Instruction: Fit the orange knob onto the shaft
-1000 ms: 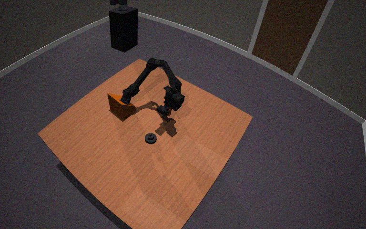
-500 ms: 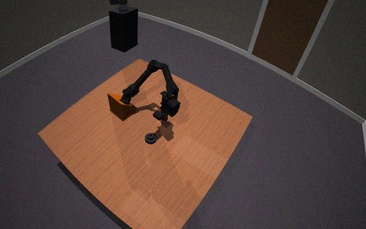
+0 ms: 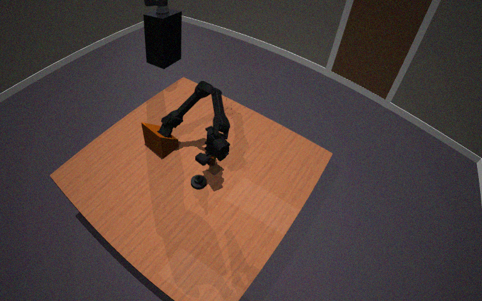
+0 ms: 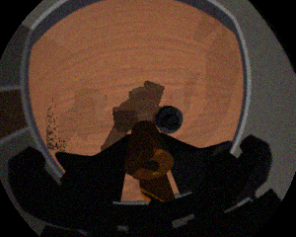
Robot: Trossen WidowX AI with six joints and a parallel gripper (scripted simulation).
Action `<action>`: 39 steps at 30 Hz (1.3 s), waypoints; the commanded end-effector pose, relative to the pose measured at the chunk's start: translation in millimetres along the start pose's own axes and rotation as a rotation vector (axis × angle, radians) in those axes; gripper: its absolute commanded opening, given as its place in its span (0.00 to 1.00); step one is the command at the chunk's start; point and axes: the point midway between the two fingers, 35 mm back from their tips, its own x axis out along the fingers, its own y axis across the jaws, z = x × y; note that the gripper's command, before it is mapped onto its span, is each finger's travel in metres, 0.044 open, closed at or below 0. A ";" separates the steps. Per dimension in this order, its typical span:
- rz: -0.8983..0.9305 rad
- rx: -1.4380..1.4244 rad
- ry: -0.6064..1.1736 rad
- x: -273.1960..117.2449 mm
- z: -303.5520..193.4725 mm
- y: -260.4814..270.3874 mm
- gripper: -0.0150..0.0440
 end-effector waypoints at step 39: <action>0.012 -0.005 0.003 49.5 -14.0 -84.4 0.25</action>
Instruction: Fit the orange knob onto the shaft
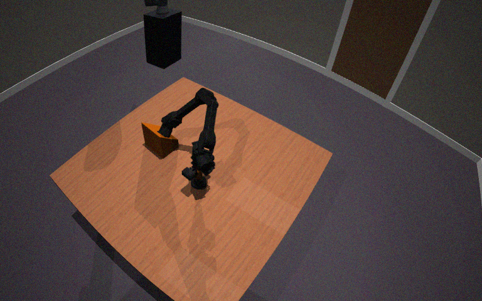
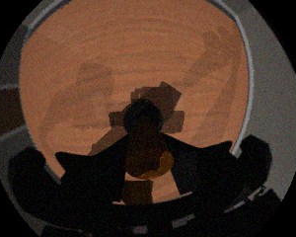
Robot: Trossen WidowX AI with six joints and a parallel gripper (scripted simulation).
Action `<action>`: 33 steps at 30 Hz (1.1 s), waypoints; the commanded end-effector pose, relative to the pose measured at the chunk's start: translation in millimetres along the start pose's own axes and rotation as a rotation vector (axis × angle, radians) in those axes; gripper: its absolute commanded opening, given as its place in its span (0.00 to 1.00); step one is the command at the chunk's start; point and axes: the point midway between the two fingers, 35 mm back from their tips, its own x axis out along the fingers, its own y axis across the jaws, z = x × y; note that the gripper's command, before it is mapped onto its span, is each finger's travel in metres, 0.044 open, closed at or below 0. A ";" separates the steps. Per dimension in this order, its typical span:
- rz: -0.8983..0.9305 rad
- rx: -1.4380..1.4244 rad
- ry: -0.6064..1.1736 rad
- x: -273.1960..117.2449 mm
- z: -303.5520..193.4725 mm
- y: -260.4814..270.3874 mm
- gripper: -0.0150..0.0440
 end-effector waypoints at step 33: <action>0.002 -0.009 -0.005 -2.3 0.6 -0.6 0.25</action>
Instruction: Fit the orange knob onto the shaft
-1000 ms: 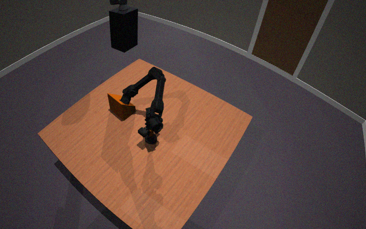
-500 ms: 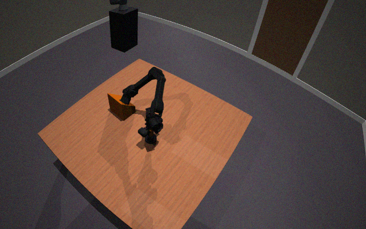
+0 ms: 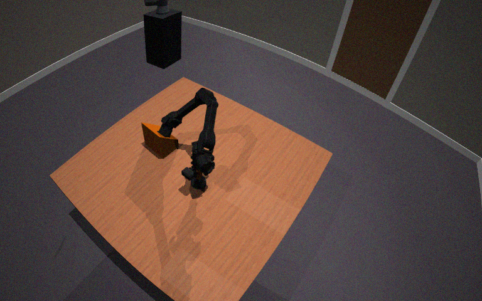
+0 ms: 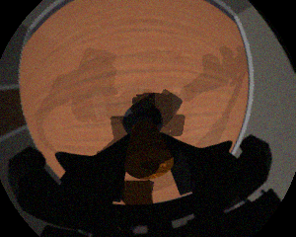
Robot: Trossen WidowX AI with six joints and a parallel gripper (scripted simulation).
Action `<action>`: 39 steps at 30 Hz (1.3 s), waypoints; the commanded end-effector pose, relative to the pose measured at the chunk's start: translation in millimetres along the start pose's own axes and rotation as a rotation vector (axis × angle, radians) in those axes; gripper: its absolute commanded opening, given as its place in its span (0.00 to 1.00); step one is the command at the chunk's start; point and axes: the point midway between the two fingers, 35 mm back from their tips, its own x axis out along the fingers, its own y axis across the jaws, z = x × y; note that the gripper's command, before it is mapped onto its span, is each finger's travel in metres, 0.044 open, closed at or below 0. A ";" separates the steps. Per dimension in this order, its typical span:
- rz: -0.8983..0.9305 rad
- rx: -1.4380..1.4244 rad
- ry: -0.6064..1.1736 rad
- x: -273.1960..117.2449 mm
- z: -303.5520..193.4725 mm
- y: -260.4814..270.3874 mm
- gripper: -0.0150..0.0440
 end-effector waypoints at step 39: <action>0.000 -0.268 -0.002 -2.1 1.5 1.1 0.25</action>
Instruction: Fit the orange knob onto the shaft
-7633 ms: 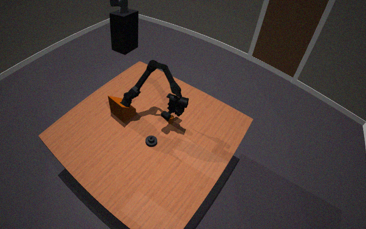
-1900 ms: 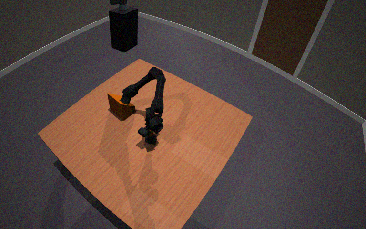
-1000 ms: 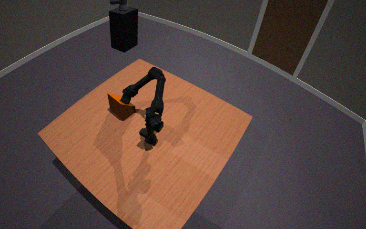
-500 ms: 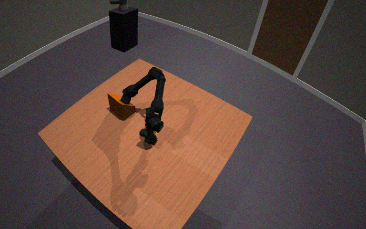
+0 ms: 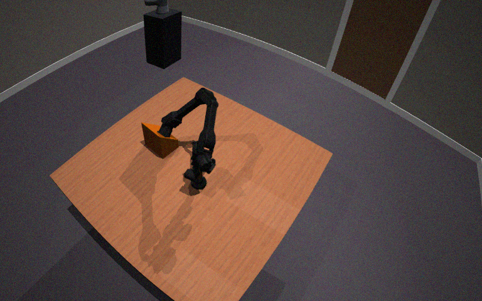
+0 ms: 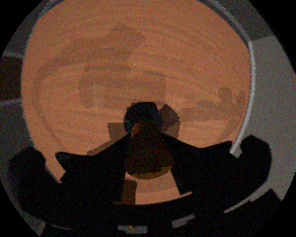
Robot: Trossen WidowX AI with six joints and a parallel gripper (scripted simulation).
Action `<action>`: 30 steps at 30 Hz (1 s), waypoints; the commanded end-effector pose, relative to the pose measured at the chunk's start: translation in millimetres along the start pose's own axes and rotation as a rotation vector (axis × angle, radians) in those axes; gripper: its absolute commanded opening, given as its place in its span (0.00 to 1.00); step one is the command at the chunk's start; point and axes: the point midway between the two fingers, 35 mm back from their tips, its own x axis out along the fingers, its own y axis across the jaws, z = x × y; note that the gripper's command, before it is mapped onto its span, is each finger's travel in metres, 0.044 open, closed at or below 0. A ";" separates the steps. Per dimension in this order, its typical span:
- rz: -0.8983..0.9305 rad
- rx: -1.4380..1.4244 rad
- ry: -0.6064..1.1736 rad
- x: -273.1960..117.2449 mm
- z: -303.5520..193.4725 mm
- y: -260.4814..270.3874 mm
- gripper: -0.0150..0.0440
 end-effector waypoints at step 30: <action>0.000 -0.198 -0.001 -1.2 1.0 0.2 0.25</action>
